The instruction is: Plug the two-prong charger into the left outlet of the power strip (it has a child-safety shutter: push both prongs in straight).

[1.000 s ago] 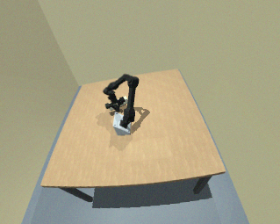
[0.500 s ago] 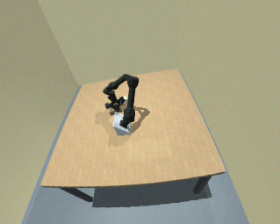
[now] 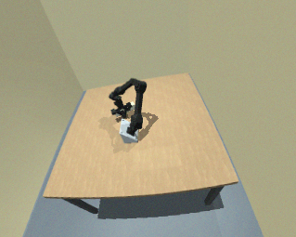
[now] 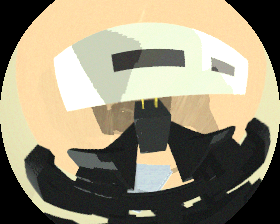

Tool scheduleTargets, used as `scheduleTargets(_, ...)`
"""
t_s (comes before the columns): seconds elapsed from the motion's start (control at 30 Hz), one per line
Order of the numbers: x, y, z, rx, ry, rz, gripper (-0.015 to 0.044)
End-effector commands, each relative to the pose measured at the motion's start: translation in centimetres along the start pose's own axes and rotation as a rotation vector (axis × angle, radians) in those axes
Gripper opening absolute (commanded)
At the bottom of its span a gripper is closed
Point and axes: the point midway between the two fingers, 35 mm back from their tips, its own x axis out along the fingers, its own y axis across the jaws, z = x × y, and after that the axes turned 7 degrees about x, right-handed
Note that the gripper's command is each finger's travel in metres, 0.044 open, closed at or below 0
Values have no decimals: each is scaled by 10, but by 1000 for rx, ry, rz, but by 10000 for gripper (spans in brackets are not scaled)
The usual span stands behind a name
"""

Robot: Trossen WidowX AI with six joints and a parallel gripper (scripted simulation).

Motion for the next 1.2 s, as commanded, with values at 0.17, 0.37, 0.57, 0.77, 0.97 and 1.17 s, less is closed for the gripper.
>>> scheduleTargets(0.17, 0, -1, 1, -7, -3, -6, 0)
scheduleTargets(0.37, 0, -1, 2, -7, -3, -6, 0)
scheduleTargets(0.57, 0, -1, 2, -7, -3, -6, 0)
scheduleTargets(0.77, 0, -1, 2, -7, -3, -6, 0)
scheduleTargets(0.97, 0, 0, 3, -7, -3, -6, 0)
scheduleTargets(1.17, -1, 0, 5, -7, -3, -6, 0)
